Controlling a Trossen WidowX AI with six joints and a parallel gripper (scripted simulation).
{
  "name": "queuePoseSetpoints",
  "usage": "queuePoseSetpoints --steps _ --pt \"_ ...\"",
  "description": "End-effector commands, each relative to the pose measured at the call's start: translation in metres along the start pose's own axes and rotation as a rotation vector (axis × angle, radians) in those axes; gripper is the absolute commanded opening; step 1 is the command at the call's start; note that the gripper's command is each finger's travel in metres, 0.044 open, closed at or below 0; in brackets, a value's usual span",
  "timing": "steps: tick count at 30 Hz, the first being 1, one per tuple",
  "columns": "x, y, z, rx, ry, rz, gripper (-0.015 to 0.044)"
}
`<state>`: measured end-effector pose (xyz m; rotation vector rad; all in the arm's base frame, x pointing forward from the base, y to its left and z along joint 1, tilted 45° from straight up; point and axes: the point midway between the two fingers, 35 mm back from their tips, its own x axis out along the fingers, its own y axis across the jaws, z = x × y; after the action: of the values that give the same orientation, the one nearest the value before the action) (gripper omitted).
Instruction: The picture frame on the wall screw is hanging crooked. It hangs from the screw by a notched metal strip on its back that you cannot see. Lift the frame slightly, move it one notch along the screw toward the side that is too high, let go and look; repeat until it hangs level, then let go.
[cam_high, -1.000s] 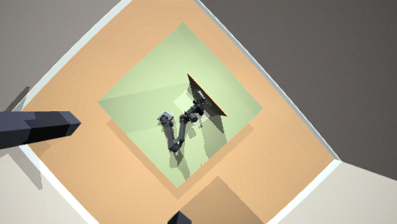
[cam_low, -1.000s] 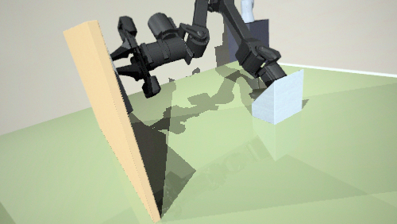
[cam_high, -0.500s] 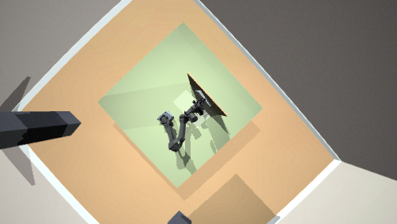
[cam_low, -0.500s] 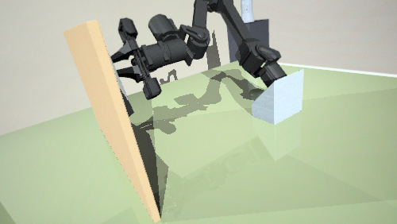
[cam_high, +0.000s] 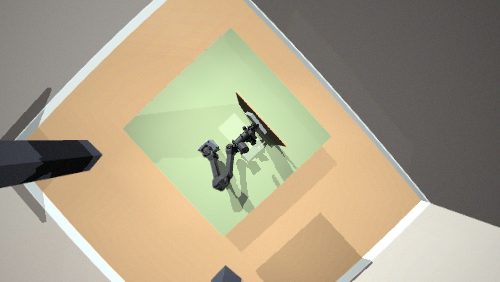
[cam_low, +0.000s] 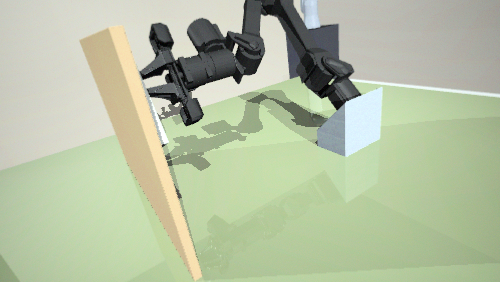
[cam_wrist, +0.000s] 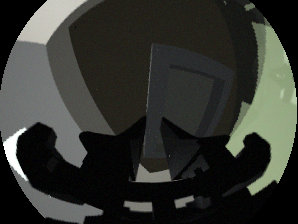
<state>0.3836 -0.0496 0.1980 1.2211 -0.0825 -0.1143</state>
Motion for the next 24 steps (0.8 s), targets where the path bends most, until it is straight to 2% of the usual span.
queuePoseSetpoints --steps 1,24 --pt "0.0000 -0.0002 0.0001 -0.004 0.000 0.000 0.0000" --pt "0.0000 -0.0004 -0.0007 -0.136 -0.002 0.001 0.0000"
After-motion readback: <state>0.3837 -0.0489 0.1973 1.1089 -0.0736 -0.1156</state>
